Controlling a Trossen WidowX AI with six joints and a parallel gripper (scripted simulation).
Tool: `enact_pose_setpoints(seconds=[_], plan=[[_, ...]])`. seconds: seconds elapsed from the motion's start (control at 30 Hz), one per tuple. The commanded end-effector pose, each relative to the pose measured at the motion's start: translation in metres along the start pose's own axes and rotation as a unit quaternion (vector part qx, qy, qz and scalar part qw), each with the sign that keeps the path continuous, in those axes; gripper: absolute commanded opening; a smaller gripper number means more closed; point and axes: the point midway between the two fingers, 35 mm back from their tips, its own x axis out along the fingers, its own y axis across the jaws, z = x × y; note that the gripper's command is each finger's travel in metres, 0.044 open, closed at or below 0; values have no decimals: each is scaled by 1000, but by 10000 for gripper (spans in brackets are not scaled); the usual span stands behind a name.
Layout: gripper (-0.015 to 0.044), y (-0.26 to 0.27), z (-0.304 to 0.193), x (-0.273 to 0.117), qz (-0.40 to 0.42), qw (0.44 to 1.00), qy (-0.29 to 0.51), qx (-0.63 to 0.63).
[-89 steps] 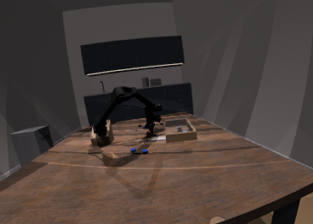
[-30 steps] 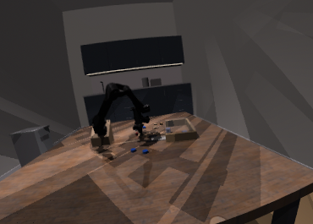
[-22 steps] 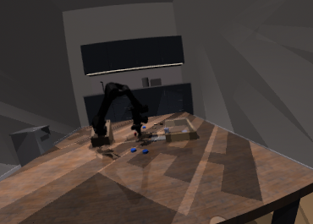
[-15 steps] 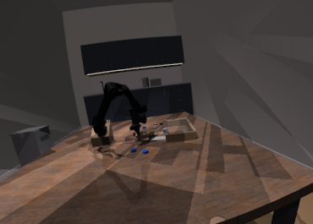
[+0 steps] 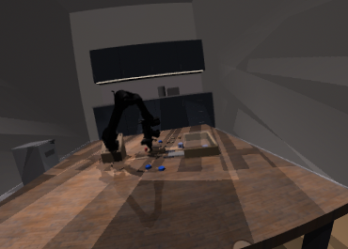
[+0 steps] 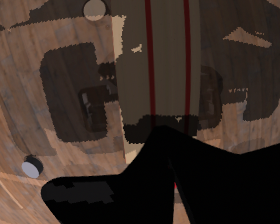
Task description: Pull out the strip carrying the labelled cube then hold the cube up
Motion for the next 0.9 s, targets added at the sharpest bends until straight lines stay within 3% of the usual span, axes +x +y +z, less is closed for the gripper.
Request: enact_pose_setpoints(seconds=[0.0, 0.87], plan=[[0, -4, -14, 5, -4, 1000, 16, -3], [0, -3, -27, 5, -4, 1000, 16, -4]])
